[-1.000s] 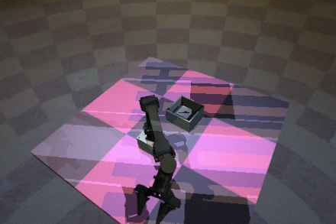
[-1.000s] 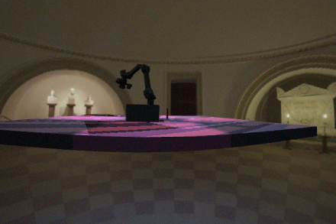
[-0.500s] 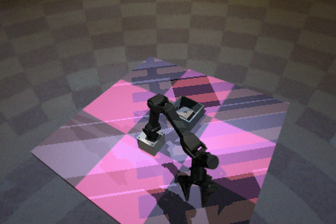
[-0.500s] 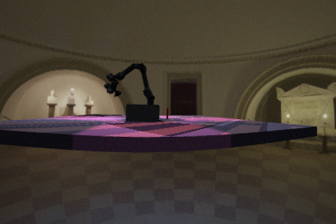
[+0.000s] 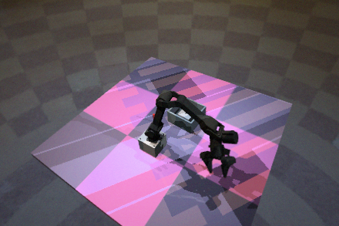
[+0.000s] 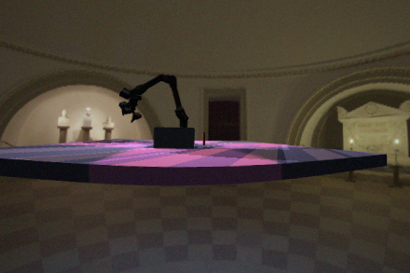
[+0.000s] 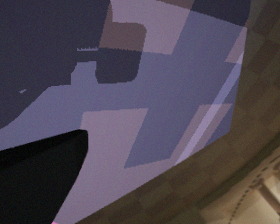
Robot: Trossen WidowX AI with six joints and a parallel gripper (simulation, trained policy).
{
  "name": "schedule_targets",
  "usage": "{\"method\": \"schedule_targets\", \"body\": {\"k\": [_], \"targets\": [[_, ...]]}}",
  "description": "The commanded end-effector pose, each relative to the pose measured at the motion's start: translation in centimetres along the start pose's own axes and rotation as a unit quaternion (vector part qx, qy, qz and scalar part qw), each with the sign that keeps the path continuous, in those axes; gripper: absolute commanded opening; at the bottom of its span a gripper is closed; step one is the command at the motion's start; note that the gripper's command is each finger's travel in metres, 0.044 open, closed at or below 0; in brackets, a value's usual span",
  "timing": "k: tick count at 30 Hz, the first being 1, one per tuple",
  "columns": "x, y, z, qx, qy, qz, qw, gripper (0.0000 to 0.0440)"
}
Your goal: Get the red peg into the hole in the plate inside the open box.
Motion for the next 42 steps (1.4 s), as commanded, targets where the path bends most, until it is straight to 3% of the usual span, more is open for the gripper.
{"method": "schedule_targets", "body": {"k": [1, 11, 21, 31, 42], "targets": [[2.9, -2.3, 2.0, 0.009, 0.009, -0.022, 1.0, 0.044], [9.1, -10.1, 7.6, 0.031, 0.031, -0.09, 0.995, 0.044], [12.0, -18.4, 14.1, 0.066, 0.049, -0.153, 0.985, 0.044], [11.9, -26.2, 21.0, 0.113, 0.064, -0.2, 0.971, 0.044], [8.5, -32.8, 28.7, 0.17, 0.074, -0.218, 0.958, 0.044]]}}
Point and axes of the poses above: the point midway between the two fingers, 35 mm back from their tips, its own y axis out along the fingers, its own z axis across the jaws, x = y × z, the point moved 5 cm from there along -y, back along the fingers, and after that the axes turned 3 degrees about y, right-handed, at the moved point
